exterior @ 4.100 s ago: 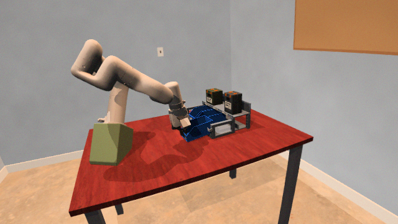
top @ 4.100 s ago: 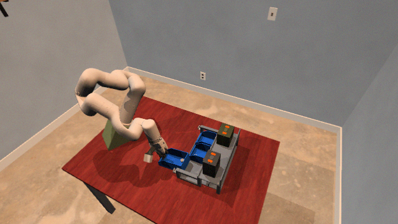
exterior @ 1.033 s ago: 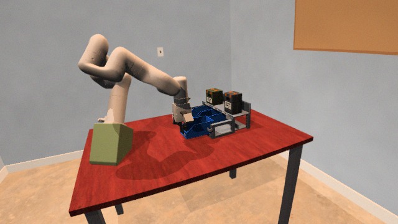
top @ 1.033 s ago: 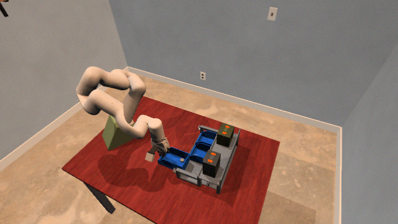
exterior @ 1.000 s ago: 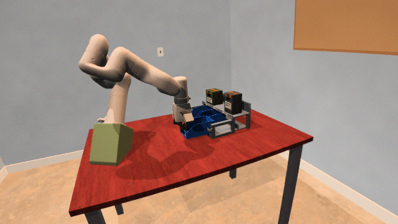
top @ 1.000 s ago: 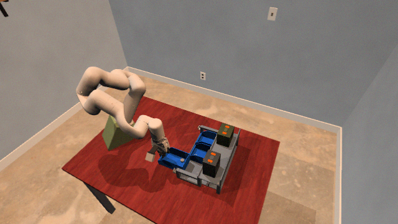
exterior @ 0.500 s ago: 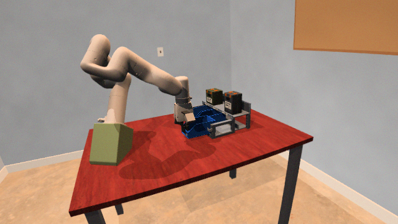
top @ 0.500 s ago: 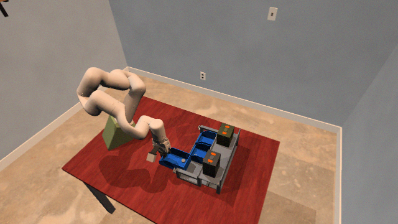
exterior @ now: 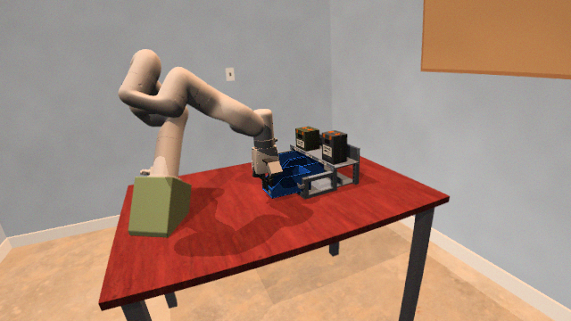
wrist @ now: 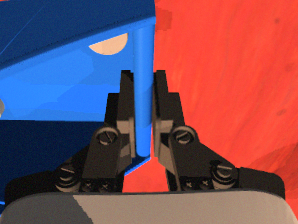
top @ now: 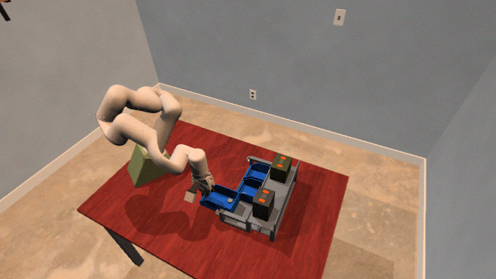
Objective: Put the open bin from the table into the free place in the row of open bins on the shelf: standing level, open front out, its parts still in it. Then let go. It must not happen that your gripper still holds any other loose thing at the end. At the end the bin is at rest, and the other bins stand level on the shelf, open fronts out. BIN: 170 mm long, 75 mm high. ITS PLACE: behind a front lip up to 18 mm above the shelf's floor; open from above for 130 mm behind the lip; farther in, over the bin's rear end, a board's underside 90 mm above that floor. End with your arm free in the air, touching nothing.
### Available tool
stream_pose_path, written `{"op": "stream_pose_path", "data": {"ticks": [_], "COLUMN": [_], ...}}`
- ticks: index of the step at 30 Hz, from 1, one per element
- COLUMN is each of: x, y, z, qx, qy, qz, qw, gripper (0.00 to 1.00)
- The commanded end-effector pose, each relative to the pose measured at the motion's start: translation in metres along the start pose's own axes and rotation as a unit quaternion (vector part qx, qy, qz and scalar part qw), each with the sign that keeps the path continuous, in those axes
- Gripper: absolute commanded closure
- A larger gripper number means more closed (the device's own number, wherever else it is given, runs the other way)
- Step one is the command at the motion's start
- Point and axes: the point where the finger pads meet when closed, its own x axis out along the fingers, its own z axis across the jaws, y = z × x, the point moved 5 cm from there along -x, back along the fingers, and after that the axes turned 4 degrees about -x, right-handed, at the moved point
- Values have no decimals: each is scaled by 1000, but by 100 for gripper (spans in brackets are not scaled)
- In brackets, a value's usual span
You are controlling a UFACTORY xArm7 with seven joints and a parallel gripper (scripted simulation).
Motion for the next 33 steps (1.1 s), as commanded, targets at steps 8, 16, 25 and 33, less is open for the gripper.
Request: {"op": "stream_pose_path", "data": {"ticks": [8, 16, 25, 33], "x": [-1, -1, -1, -1], "y": [1, 1, 2, 2], "z": [-11, -12, -20, -22], "qx": [0, 0, 0, 0], "qy": [1, 1, 1, 1], "qz": [1, 1, 1, 1], "qw": [1000, 1000, 1000, 1000], "gripper": [100, 100, 100, 100]}}
